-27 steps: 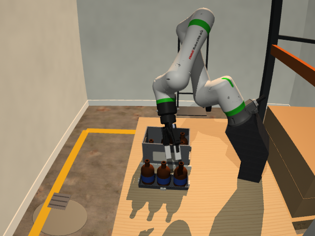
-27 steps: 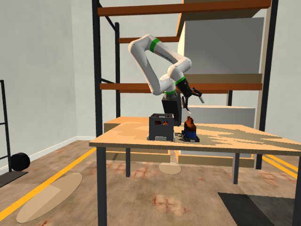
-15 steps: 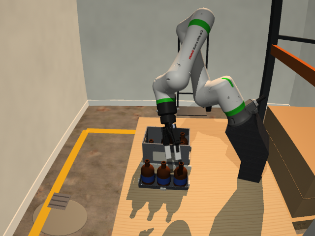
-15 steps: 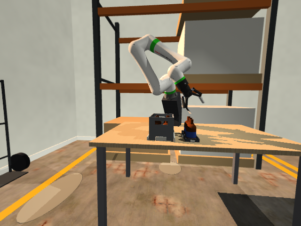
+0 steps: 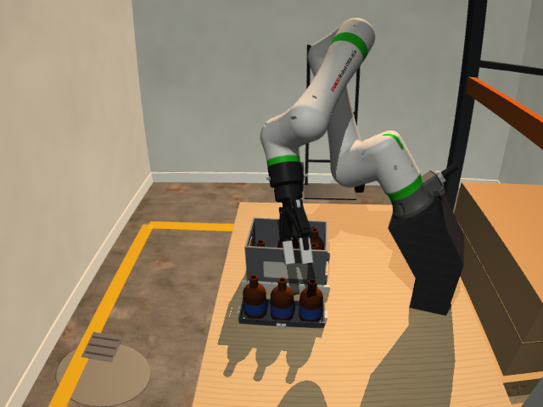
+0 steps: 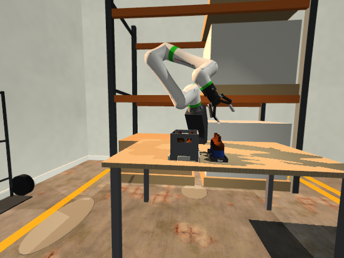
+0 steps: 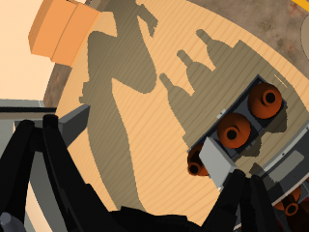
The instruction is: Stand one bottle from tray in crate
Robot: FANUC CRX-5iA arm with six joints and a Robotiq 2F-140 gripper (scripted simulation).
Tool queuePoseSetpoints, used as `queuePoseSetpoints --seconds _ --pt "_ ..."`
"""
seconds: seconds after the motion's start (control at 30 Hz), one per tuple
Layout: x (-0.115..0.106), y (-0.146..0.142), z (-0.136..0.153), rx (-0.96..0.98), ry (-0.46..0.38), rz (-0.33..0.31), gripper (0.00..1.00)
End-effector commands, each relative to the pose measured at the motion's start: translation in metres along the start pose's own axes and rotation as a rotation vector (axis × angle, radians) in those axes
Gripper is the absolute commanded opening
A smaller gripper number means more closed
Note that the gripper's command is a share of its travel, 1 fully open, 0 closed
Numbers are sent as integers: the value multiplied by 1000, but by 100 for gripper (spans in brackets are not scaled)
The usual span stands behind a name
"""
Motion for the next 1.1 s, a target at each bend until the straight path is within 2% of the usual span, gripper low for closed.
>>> queuePoseSetpoints --seconds 0.0,0.07,0.1,0.23,0.6,0.7,0.77,0.83,0.87,0.9,0.97,1.03,1.07 --pt "-30 -21 -1 2 1 15 100" --pt "-30 -21 -1 2 1 15 100" --pt "-41 -27 -2 6 5 18 100" --pt "-47 -29 -2 9 7 20 100" --pt "-48 -26 -2 5 9 28 100" --pt "-56 16 1 -43 16 107 100" --pt "-56 16 1 -43 16 107 100" --pt "-70 64 9 -105 8 213 100" --pt "-71 68 10 -105 8 213 100" --pt "-76 80 14 -133 -2 262 100" --pt "-81 98 18 -142 -6 276 100" --pt "-81 98 18 -142 -6 276 100" --pt "-94 129 29 -180 -28 342 100"
Point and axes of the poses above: the point where the finger pads meet when closed, its own x axis out along the fingers, its own y axis across the jaws, z = x × y, the point moved 3 cm from there along -x, back along the fingers, and after that the axes turned 5 degrees about -x, right-handed, at the moved point
